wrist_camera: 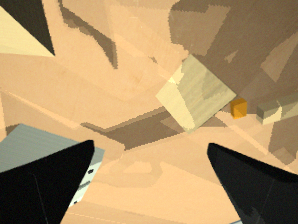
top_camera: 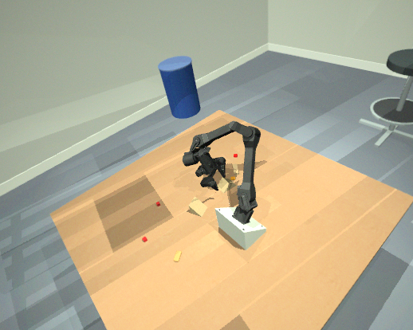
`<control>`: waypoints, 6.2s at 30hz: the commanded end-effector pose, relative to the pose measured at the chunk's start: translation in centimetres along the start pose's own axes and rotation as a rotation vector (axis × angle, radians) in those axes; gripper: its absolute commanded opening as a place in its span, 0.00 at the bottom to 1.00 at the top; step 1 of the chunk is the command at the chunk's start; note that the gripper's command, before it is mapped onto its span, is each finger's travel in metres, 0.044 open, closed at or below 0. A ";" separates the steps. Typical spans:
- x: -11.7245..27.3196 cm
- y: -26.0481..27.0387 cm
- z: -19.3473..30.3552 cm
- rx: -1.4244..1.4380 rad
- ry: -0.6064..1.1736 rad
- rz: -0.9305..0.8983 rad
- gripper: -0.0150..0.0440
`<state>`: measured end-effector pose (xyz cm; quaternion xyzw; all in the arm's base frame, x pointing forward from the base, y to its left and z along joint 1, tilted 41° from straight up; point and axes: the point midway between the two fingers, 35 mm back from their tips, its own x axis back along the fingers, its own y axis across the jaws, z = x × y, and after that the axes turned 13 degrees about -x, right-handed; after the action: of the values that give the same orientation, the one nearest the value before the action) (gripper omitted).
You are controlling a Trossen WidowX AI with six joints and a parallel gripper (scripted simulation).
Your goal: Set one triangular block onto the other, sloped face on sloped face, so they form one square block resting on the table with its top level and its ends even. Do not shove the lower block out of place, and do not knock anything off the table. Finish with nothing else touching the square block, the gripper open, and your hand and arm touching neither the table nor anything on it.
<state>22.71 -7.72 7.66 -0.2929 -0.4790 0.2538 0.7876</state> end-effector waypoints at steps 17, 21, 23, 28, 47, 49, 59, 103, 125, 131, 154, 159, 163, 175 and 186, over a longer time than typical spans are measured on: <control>2.0 1.0 -2.2 0.856 0.053 0.498 1.00; 0.3 0.3 -2.9 0.870 0.048 0.492 1.00; -1.0 -0.3 -3.3 0.879 0.047 0.491 1.00; -4.1 -2.0 -3.7 0.892 0.066 0.500 1.00; -6.7 -3.6 -3.6 0.891 0.106 0.511 0.87; -6.7 -3.6 -3.6 0.891 0.106 0.511 0.78; -6.7 -3.6 -3.6 0.891 0.106 0.511 0.56; 1.3 -4.8 1.1 0.613 -0.121 0.314 0.25; 1.8 -5.8 1.1 0.049 -0.451 -0.059 0.25; 2.4 -6.3 0.9 -0.058 -0.527 -0.130 0.25; 5.6 1.3 0.9 -0.036 -0.541 -0.193 0.25; 6.3 3.4 1.4 -0.032 -0.537 -0.198 0.25; 6.8 5.0 2.0 -0.031 -0.533 -0.197 0.25; 7.7 9.4 4.2 -0.034 -0.524 -0.175 0.25; 7.9 12.3 6.3 -0.053 -0.524 -0.139 0.25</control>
<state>19.27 7.15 6.38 -0.1983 -0.6932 0.2522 0.6454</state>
